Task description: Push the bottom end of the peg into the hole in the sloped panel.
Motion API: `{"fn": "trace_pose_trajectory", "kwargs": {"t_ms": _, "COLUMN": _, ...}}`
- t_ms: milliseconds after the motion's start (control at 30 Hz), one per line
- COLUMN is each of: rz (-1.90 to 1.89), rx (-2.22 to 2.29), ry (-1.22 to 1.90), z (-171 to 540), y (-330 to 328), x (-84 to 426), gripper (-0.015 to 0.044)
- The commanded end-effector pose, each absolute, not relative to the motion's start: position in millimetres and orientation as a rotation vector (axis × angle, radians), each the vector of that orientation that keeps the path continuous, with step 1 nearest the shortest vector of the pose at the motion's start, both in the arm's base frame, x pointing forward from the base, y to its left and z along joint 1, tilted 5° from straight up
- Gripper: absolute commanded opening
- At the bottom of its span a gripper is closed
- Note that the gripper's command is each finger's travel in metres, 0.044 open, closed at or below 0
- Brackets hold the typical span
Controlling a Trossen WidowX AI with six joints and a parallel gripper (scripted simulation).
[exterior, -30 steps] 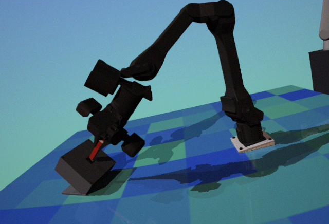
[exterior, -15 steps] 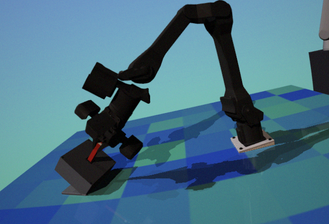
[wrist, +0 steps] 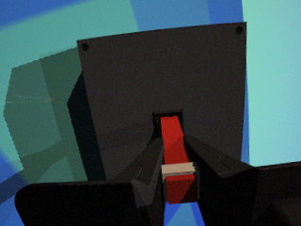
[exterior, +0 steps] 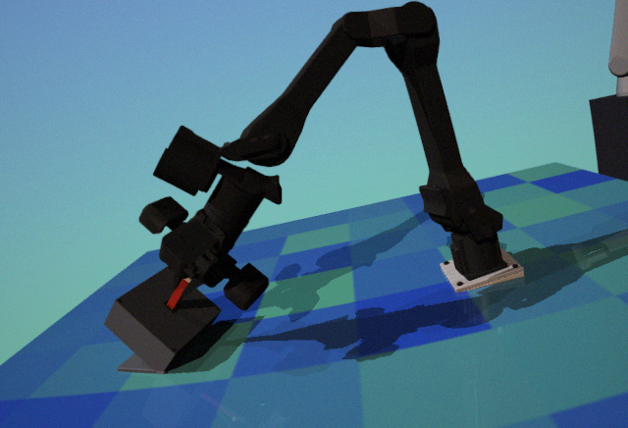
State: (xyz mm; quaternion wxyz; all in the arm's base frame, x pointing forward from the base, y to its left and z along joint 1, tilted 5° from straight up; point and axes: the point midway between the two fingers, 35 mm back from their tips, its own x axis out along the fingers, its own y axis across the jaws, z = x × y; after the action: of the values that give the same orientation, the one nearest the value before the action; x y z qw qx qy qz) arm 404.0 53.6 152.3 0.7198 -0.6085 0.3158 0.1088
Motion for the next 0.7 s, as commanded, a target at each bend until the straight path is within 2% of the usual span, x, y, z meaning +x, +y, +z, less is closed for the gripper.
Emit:
{"fn": "trace_pose_trajectory", "kwargs": {"t_ms": 0, "rz": 0.243, "rx": -1.346, "ry": 0.693, "z": 151.6, "y": 53.6, "x": 406.6, "gripper": 0.0}}
{"fn": "trace_pose_trajectory", "kwargs": {"t_ms": 667, "rz": 0.242, "rx": -1.347, "ry": 0.693, "z": 144.9, "y": 51.0, "x": 415.6, "gripper": 0.0}}
